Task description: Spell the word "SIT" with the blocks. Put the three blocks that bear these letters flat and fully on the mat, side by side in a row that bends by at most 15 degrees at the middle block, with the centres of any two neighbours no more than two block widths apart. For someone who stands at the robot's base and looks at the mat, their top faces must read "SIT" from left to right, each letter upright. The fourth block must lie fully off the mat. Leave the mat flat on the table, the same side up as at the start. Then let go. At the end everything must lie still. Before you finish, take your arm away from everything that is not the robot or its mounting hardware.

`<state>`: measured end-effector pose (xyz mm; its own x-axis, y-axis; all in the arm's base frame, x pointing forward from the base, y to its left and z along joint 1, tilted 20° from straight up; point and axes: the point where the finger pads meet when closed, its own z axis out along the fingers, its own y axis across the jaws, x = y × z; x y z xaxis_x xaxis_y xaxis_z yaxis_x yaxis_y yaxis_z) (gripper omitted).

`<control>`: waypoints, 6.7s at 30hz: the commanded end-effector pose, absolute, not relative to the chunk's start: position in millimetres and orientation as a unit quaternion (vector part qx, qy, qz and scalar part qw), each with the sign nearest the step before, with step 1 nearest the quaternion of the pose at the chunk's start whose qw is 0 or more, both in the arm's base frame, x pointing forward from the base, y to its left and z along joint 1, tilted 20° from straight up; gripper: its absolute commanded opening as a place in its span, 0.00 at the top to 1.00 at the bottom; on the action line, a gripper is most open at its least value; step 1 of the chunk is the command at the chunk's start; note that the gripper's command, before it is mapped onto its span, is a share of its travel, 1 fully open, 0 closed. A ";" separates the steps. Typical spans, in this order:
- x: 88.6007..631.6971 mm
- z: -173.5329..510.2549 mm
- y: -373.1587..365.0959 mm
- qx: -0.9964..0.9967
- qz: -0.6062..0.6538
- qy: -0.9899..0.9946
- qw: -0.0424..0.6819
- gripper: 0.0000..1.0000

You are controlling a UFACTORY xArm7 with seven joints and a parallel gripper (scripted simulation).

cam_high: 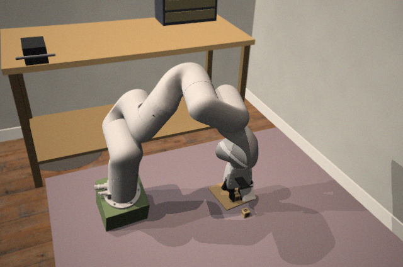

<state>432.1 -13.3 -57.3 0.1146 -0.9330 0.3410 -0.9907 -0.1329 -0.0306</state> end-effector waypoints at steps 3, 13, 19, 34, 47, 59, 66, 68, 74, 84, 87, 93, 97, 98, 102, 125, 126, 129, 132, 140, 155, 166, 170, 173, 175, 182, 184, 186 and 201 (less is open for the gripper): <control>433.7 -56.4 -12.0 0.740 0.141 -0.650 0.101 0.79; 435.2 -56.8 -10.4 0.740 0.141 -0.650 0.101 0.79; 435.4 -56.9 -10.2 0.740 0.141 -0.650 0.101 0.79; 435.4 -56.9 -10.2 0.740 0.141 -0.650 0.101 0.79; 435.5 -58.4 -10.8 0.740 0.141 -0.650 0.101 0.79; 435.7 -60.5 -11.5 0.740 0.141 -0.650 0.101 0.79; 435.7 -60.6 -11.5 0.740 0.141 -0.650 0.101 0.79; 435.7 -60.6 -11.5 0.740 0.141 -0.650 0.101 0.79; 435.7 -60.6 -11.5 0.740 0.141 -0.650 0.101 0.79; 435.7 -60.6 -11.5 0.740 0.141 -0.650 0.101 0.79; 435.7 -60.6 -11.5 0.740 0.141 -0.650 0.101 0.79; 435.7 -60.6 -11.5 0.740 0.141 -0.650 0.101 0.79; 435.7 -60.6 -11.5 0.740 0.141 -0.650 0.101 0.74; 435.7 -60.6 -11.5 0.740 0.141 -0.650 0.101 0.74; 435.7 -60.6 -11.5 0.740 0.141 -0.650 0.101 0.70; 435.6 -59.1 -11.0 0.740 0.141 -0.650 0.101 0.58; 435.5 -57.8 -10.5 0.740 0.141 -0.650 0.101 0.58; 434.9 -51.0 -8.1 0.740 0.141 -0.650 0.101 0.58; 434.0 -39.7 -4.1 0.740 0.141 -0.650 0.101 0.58; 431.5 -9.6 6.5 0.740 0.141 -0.650 0.101 0.58; 428.7 24.0 18.5 0.740 0.141 -0.650 0.101 0.00; 428.7 24.0 18.5 0.740 0.141 -0.650 0.101 0.00; 428.7 24.0 18.5 0.740 0.141 -0.650 0.101 0.00; 428.7 24.0 18.5 0.740 0.141 -0.650 0.101 0.00; 428.7 24.0 18.5 0.740 0.141 -0.650 0.101 0.00; 428.2 30.8 20.9 0.740 0.141 -0.650 0.101 0.00; 427.7 37.0 23.1 0.740 0.141 -0.650 0.101 0.00; 427.0 44.9 25.8 0.740 0.141 -0.650 0.101 0.00; 422.6 97.6 44.6 0.740 0.141 -0.650 0.101 0.00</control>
